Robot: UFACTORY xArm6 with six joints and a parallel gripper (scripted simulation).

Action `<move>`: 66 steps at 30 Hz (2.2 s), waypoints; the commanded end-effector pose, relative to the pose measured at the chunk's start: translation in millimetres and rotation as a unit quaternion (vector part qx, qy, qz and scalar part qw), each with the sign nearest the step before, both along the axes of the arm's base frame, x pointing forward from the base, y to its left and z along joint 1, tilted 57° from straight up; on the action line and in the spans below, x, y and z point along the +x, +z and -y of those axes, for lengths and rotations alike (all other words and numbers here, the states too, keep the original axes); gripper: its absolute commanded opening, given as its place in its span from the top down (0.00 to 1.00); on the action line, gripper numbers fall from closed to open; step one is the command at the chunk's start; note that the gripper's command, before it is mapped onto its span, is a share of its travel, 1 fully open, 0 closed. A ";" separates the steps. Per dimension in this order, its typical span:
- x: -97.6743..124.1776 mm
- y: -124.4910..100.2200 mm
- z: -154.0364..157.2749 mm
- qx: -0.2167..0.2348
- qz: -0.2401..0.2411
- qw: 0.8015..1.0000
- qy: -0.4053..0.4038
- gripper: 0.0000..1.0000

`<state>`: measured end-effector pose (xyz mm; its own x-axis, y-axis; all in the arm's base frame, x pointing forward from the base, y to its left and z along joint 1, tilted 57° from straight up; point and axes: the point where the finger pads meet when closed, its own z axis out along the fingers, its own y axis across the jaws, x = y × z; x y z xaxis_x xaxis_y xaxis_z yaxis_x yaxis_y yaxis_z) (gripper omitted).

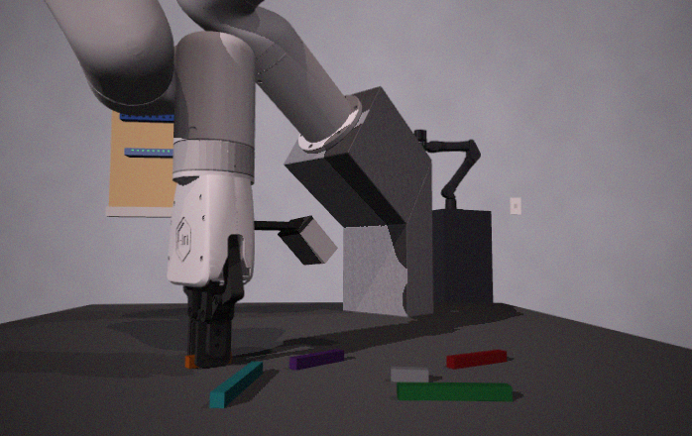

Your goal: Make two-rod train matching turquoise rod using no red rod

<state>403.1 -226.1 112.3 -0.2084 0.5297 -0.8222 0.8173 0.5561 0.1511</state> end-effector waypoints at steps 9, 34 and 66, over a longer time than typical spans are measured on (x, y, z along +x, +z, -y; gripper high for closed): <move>0.1 0.3 -0.4 0.000 0.000 1.000 0.000 0.96; 0.1 0.3 -0.4 0.000 0.000 1.000 0.000 0.84; -29.3 30.3 -35.4 0.000 0.000 1.000 0.000 0.76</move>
